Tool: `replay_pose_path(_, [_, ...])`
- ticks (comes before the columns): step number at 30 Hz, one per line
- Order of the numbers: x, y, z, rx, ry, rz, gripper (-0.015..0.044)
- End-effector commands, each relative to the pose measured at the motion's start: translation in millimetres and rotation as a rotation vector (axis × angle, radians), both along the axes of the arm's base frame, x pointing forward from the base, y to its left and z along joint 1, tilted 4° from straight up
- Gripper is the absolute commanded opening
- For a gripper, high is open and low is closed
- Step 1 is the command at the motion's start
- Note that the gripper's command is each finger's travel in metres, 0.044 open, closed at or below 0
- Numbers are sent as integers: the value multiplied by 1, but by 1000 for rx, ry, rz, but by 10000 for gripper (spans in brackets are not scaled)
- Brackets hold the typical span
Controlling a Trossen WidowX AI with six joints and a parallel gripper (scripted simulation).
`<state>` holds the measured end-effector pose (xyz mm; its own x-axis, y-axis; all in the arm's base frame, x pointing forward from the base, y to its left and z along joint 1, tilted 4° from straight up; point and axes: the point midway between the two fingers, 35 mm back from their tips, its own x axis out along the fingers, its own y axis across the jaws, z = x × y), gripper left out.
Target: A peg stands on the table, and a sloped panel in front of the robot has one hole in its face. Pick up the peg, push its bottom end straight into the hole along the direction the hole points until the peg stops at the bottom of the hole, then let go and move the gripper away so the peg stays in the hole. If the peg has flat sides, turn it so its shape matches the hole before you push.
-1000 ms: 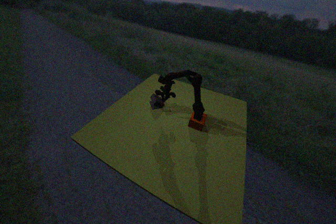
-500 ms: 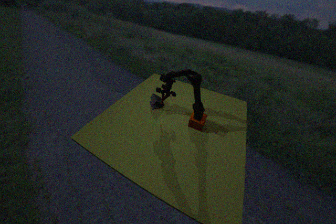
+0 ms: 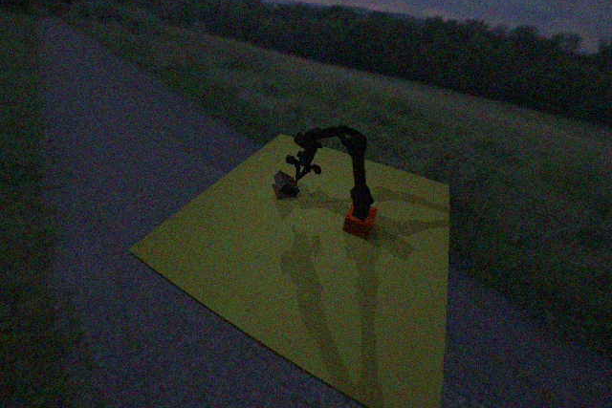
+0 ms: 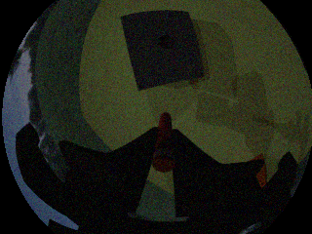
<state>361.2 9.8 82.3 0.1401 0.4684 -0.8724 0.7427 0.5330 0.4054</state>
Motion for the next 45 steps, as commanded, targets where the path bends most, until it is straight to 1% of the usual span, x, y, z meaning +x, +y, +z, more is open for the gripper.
replay_pose_path(1, [4, -5, 0, 18, 7, -29, 0])
replay_pose_path(45, [26, -79, 5, 178, 24, -347, 0])
